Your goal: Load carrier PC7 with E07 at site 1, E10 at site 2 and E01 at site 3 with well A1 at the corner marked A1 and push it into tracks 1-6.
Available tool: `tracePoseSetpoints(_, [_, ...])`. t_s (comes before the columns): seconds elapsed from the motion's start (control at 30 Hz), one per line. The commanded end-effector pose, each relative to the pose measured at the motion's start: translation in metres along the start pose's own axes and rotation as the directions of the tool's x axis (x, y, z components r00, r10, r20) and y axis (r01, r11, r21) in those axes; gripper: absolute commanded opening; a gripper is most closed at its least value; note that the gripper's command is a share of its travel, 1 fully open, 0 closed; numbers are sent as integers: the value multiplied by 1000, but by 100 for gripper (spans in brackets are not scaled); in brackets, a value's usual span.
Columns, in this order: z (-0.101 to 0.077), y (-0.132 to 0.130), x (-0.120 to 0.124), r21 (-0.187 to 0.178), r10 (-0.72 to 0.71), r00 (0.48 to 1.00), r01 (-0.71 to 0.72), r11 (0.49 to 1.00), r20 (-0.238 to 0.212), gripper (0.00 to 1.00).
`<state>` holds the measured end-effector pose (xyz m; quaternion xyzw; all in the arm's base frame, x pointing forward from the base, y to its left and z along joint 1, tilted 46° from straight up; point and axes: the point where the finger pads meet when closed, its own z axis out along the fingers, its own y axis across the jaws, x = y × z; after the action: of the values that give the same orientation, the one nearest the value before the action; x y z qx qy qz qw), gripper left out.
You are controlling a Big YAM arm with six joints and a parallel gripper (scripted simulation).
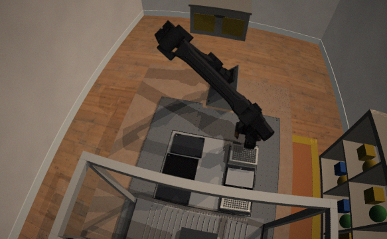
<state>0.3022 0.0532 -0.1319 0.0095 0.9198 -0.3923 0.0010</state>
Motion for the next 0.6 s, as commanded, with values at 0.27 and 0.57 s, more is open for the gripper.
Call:
tracePoseSetpoints(0.27, [5, -2, -9, -13, 12, 1000, -11, 1000, 19, 80])
tracePoseSetpoints(0.57, [4, 4, -11, -13, 8, 1000, -7, 1000, 27, 80])
